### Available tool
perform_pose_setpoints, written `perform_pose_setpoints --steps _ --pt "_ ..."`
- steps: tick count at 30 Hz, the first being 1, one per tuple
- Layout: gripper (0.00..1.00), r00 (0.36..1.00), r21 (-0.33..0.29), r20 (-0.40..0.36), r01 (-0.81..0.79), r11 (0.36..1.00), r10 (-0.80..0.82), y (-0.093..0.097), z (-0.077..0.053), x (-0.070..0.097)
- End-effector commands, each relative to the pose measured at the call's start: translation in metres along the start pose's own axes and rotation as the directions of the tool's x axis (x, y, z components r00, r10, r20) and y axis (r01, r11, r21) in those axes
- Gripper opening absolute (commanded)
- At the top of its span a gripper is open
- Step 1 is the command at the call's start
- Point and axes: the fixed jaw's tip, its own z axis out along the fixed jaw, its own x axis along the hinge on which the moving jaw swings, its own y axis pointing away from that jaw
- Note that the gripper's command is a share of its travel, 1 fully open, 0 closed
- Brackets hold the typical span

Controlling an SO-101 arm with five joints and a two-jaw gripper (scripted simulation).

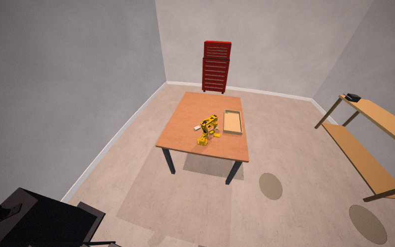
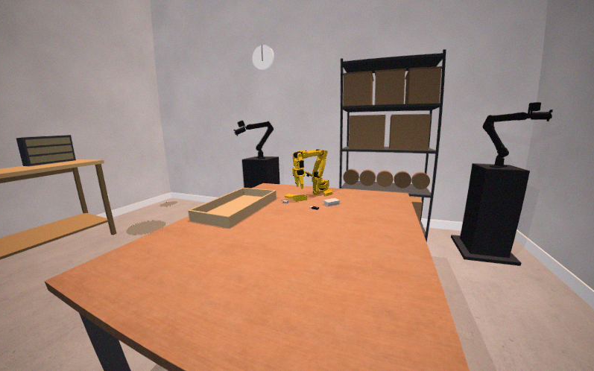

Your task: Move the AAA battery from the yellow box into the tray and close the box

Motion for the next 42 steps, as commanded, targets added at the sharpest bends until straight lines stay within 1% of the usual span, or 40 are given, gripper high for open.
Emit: perform_pose_setpoints --steps 1,13,36,39,42 --pt "0.31 1.0 0.006 -0.025 -0.002 1.0 0.002 -0.0017 -0.0025 0.0016" --pt "0.31 1.0 0.006 -0.025 -0.002 1.0 0.002 -0.0012 0.0003 -0.0009" --pt "0.31 1.0 0.006 -0.025 -0.004 1.0 0.004 -0.0011 0.0004 -0.001" --pt "0.31 0.999 0.006 -0.025 -0.033 0.999 0.034 0.0009 0.0004 -0.0006" --pt "0.31 0.994 0.008 -0.025 -0.11 0.994 0.11 0.006 0.0004 0.0003"
